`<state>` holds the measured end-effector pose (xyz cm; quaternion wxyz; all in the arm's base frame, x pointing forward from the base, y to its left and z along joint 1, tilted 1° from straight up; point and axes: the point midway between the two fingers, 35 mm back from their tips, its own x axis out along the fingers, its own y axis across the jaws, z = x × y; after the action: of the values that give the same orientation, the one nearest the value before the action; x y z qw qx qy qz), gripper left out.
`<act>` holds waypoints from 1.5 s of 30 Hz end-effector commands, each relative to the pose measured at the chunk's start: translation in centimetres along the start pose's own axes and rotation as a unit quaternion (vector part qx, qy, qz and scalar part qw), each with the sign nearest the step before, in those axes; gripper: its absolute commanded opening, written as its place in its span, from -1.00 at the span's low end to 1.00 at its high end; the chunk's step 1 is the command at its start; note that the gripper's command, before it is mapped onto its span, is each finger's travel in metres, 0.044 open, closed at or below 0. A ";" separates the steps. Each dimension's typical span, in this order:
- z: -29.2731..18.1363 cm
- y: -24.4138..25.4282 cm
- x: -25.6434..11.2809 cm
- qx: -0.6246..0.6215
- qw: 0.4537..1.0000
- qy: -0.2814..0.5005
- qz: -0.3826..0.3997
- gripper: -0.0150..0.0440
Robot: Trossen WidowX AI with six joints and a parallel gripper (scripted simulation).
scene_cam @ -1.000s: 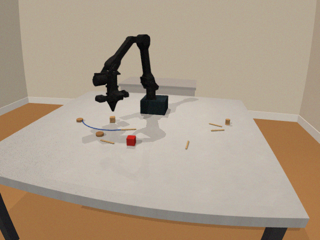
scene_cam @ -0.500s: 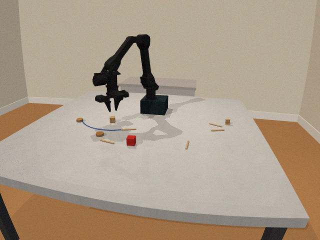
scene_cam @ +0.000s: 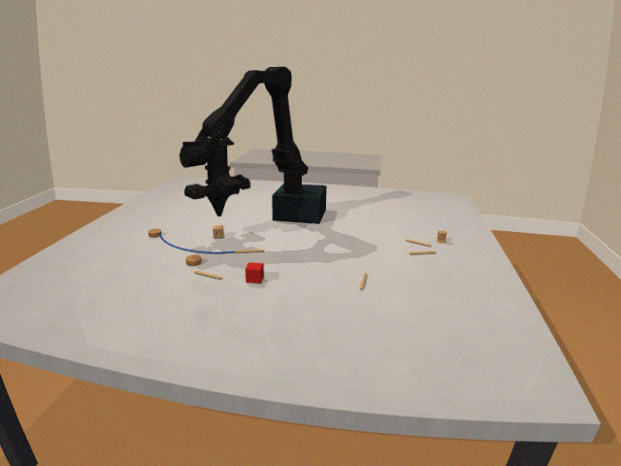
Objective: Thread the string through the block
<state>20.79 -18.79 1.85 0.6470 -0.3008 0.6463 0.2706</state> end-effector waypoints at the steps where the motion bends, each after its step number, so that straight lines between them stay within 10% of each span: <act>1: 0.0 0.0 0.0 0.000 1.000 0.000 0.000 -0.49; 13: 13.0 -2.9 -0.3 -0.450 0.893 -0.007 -0.005 0.49; 19: 13.9 -2.9 -0.3 -0.478 0.879 -0.008 -0.004 1.00; 31: 13.9 -2.9 -0.3 -0.478 0.879 -0.008 -0.004 -0.07; 45: 14.0 -2.9 0.3 -0.478 0.879 -0.008 -0.004 -0.08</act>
<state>32.38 -10.45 1.86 0.4323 -0.5733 0.4330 0.5449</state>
